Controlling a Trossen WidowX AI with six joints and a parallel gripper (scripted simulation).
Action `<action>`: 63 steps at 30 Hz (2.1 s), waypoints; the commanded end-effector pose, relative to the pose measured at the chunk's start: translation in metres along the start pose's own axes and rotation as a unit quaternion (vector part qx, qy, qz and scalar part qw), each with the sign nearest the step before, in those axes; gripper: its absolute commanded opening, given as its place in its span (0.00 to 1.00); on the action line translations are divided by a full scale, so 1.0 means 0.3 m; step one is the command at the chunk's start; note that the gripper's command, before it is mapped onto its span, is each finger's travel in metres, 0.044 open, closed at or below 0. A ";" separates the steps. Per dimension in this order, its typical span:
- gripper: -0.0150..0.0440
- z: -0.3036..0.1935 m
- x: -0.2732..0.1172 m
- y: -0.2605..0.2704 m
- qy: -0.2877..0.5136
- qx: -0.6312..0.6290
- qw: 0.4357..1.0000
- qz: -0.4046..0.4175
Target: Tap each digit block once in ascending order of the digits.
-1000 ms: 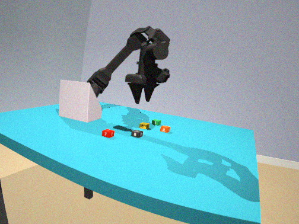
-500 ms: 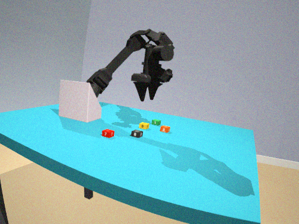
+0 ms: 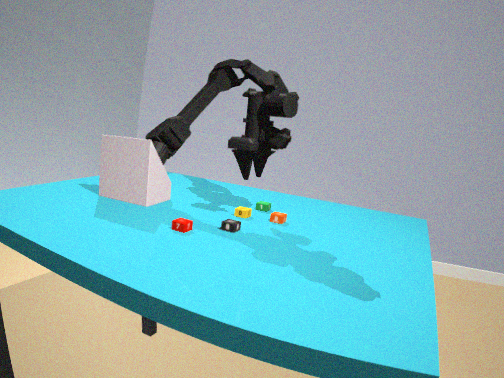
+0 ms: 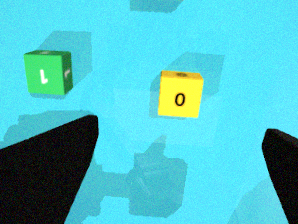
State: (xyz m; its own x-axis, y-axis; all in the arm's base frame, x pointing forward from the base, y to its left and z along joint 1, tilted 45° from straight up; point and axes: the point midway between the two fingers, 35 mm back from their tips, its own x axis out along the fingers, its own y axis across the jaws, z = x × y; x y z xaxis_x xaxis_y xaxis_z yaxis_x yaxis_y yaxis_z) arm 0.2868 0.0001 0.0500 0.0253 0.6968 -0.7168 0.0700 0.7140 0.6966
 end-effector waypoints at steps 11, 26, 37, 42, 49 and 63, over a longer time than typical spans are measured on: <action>0.29 -0.027 0.174 0.019 0.009 0.002 1.000 0.007; 0.29 -0.027 0.198 0.019 0.009 0.002 1.000 0.007; 0.29 -0.028 0.257 0.020 0.009 0.002 1.000 0.007; 0.29 -0.030 0.275 0.021 0.010 0.002 1.000 0.008; 0.29 -0.026 0.221 0.019 0.009 0.000 1.000 0.006; 0.29 -0.022 -0.095 0.014 0.010 0.002 1.000 0.006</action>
State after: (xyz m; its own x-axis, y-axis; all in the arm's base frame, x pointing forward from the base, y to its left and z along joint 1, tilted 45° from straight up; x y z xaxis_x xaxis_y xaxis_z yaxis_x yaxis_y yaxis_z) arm 0.2817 0.0076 0.0477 -0.0015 0.7090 -0.7052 0.0828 0.7028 0.7065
